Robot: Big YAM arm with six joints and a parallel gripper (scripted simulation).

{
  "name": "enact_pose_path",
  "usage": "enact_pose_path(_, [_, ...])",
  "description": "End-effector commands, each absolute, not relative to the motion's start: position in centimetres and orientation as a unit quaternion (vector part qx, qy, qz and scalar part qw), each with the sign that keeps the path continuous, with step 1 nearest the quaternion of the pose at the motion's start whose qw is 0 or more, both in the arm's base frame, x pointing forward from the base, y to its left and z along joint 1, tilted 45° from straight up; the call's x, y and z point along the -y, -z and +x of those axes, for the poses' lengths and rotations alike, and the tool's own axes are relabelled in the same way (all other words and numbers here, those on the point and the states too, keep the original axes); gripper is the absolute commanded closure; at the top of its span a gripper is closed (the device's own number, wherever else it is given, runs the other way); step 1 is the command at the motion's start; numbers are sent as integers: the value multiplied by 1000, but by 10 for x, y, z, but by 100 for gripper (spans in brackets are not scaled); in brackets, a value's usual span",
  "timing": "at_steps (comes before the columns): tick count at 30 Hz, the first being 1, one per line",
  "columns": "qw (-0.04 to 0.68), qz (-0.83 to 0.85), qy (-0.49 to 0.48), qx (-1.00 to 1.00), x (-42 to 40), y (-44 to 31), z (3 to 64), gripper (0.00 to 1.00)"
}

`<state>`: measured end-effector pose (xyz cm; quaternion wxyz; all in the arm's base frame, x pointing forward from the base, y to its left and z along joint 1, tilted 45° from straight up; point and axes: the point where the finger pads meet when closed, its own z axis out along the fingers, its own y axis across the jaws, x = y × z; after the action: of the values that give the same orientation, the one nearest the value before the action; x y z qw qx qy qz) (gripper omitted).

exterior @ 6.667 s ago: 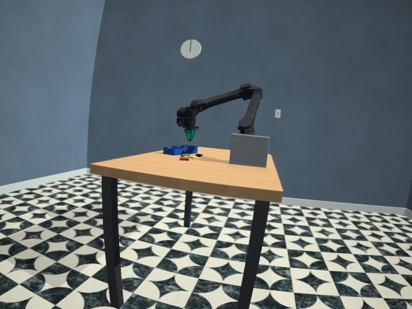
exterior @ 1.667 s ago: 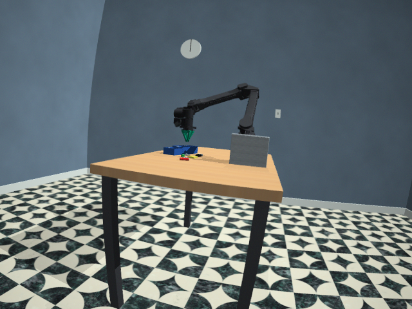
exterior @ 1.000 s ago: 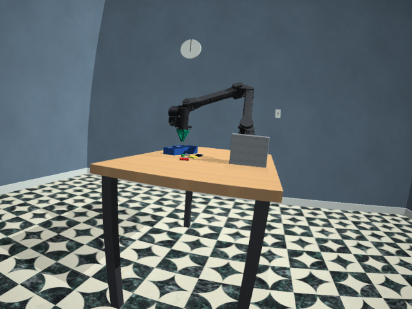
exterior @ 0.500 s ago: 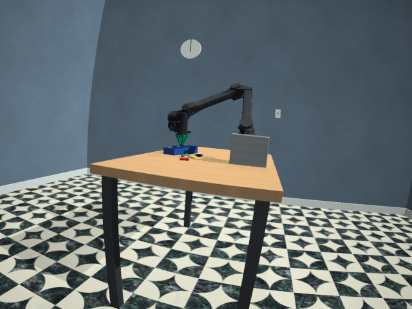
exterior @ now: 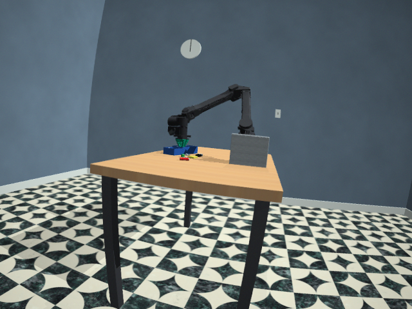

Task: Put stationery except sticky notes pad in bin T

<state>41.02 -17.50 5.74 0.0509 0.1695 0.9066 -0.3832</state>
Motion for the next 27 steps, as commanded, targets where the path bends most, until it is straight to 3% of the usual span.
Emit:
enact_pose_path(1, [69,165,382,-907,171,-66,421,90])
enact_pose_path(27, [76,156,380,-909,162,-66,418,90])
